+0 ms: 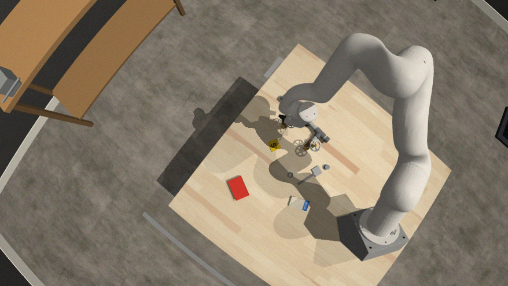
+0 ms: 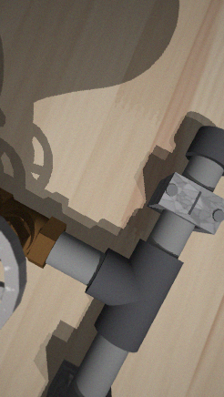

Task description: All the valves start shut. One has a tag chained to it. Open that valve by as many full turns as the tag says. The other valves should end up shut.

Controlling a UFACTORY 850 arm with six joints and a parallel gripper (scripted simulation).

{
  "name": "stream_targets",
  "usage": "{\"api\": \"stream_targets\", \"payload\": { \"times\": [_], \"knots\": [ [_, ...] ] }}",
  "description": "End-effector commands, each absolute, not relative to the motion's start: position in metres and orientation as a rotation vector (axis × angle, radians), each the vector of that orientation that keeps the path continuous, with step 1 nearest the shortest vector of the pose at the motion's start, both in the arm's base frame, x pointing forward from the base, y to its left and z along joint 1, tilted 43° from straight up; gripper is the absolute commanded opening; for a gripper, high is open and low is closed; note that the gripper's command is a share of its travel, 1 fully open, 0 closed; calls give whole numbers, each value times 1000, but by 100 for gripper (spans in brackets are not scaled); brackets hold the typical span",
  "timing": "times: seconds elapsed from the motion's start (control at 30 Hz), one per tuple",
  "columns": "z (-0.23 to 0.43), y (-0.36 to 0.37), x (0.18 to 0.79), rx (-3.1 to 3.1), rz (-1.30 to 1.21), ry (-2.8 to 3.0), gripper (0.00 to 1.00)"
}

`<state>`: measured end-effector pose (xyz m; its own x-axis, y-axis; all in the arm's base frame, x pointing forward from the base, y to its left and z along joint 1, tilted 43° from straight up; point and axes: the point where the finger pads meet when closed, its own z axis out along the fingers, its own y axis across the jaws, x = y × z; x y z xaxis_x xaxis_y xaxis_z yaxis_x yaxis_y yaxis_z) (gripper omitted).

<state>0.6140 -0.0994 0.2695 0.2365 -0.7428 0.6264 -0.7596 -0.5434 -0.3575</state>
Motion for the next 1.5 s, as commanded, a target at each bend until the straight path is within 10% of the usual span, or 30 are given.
{"api": "stream_targets", "payload": {
  "times": [0.0,0.53,0.57,1.47],
  "knots": [
    [270,-99,614,2336,1425,-1814,100],
    [270,-99,614,2314,1454,-1861,100],
    [270,-99,614,2314,1454,-1861,0],
    [270,-99,614,2318,1453,-1852,0]
  ]
}}
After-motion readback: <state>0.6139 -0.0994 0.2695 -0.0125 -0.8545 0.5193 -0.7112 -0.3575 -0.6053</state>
